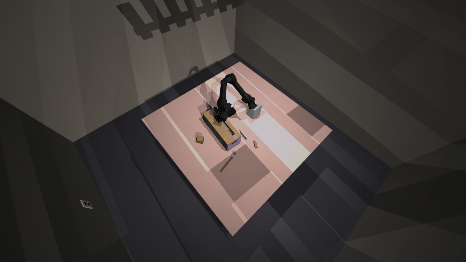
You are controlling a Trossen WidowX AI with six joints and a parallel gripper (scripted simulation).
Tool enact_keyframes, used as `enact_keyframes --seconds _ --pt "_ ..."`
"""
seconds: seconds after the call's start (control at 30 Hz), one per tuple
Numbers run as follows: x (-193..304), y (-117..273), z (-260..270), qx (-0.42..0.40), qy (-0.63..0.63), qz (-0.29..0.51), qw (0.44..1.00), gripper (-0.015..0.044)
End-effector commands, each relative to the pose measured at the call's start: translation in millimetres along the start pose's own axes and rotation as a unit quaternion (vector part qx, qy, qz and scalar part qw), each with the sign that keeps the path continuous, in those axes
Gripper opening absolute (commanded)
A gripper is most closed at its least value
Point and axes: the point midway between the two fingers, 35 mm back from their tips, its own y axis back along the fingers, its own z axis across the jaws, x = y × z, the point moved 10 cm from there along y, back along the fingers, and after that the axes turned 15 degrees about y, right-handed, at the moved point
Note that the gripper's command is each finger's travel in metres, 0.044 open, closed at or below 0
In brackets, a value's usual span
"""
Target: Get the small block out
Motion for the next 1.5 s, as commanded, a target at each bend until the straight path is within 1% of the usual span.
enact_keyframes --seconds 0.0,1.47 --pt "-4.7 -1.8 -1.4 0.0 0.0 -0.001 1.0 0.04" --pt "-71.0 -15.4 -18.6 0.001 0.0 -0.003 1.0 0.04"
